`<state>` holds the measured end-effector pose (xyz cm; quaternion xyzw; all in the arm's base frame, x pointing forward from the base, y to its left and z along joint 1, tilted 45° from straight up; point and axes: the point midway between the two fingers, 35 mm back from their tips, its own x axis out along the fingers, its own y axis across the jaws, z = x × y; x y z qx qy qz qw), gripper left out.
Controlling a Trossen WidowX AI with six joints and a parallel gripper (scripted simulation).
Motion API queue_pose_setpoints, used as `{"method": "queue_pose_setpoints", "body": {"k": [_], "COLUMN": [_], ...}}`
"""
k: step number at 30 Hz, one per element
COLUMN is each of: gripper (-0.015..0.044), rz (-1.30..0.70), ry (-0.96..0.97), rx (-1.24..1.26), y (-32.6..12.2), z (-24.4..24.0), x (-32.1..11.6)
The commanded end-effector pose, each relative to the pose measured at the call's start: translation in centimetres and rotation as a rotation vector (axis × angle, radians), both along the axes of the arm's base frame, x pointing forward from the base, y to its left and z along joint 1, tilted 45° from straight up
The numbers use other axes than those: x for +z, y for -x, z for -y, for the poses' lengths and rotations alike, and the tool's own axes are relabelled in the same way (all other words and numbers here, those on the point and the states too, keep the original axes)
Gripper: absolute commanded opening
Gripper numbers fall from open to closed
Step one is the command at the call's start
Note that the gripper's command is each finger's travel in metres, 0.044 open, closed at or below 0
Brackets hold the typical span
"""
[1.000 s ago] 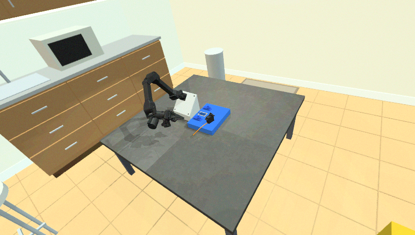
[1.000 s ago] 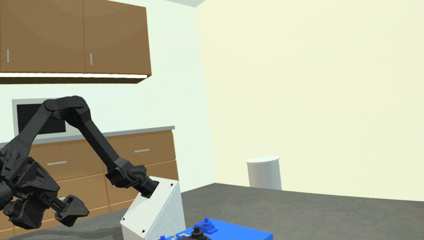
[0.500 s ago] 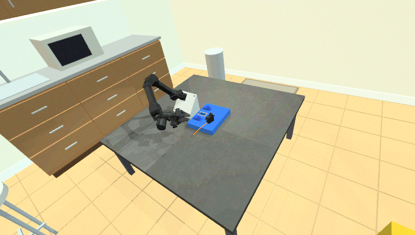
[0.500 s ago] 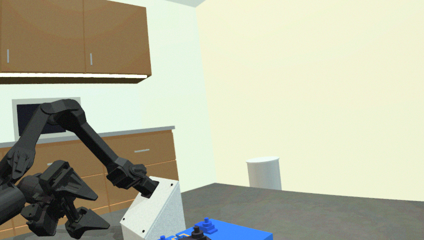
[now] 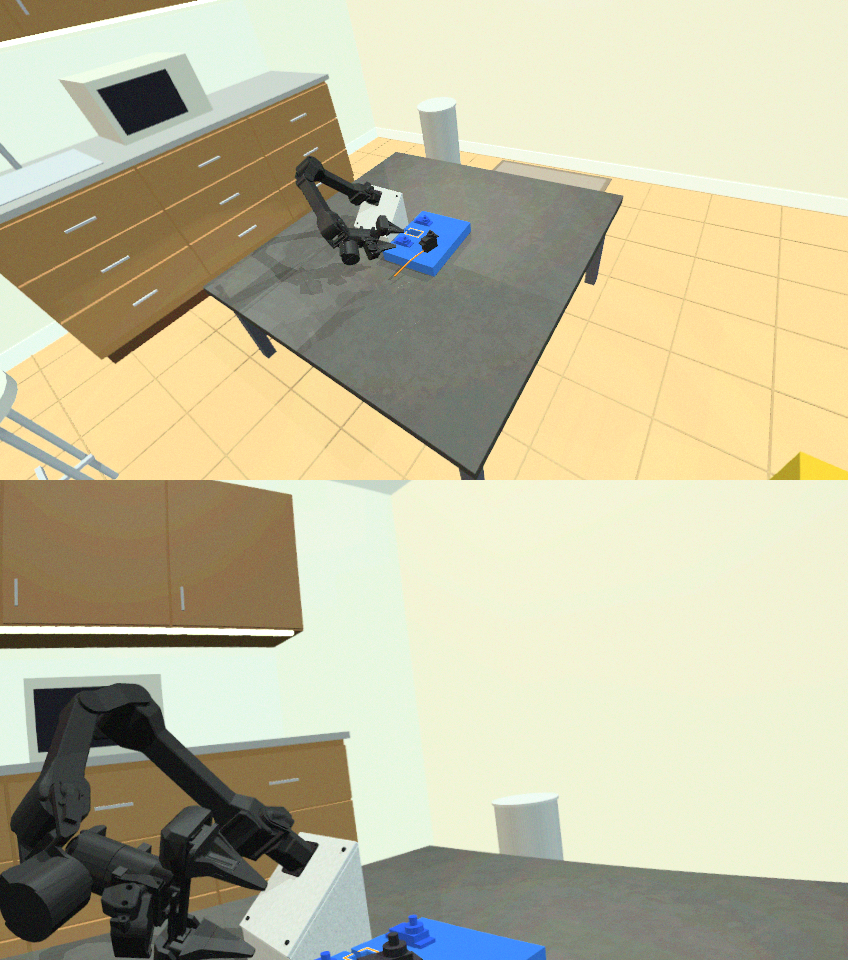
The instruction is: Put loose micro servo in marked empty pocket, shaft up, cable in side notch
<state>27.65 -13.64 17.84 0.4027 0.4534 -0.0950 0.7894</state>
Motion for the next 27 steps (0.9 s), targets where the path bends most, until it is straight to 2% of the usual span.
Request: {"method": "queue_pose_setpoints", "body": {"k": [1, 27], "gripper": [0.0440, 0.0440], "rz": [-0.059, -0.358], "ry": [0.071, 0.494], "rx": [0.083, 0.657], "y": [-0.3, -1.4], "z": [-0.4, -3.2], "x": [-1.4, -7.6]}}
